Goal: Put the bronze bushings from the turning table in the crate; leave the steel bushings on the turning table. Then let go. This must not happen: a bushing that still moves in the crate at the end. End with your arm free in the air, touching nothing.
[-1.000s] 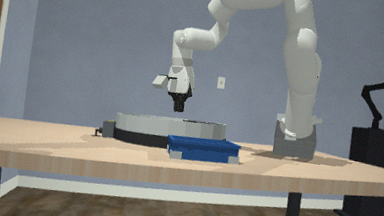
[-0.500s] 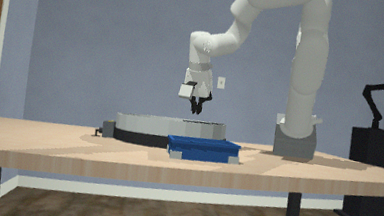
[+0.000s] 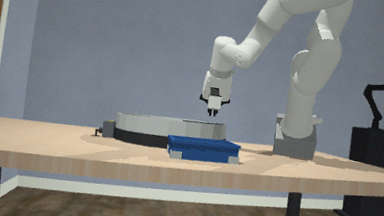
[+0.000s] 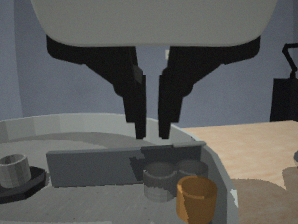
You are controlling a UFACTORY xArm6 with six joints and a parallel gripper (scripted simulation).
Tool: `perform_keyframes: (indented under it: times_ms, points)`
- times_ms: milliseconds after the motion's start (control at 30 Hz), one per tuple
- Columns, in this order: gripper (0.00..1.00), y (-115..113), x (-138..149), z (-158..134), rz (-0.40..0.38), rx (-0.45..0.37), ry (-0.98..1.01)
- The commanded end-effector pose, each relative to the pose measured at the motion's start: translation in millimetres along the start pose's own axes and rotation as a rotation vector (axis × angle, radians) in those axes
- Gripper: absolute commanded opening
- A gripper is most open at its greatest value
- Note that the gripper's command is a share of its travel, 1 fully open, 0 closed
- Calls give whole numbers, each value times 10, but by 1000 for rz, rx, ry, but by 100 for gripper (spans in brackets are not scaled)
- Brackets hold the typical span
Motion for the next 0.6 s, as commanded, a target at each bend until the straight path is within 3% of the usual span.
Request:
perform_keyframes:
  times_ms: [0, 567]
  points:
    - [10, -49, -187, 35, -55, -72, -61]
    - [10, -51, -301, 54, -78, -98, -109]
Point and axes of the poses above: the point where the finger pads meet when closed, its own y axis out along the fingers, its own x axis across the jaws, z = x × y, the point moved 9 cm from there along -y, back along the fingers, and after that the axes turned 10 degrees about y, right-handed, at the moved point
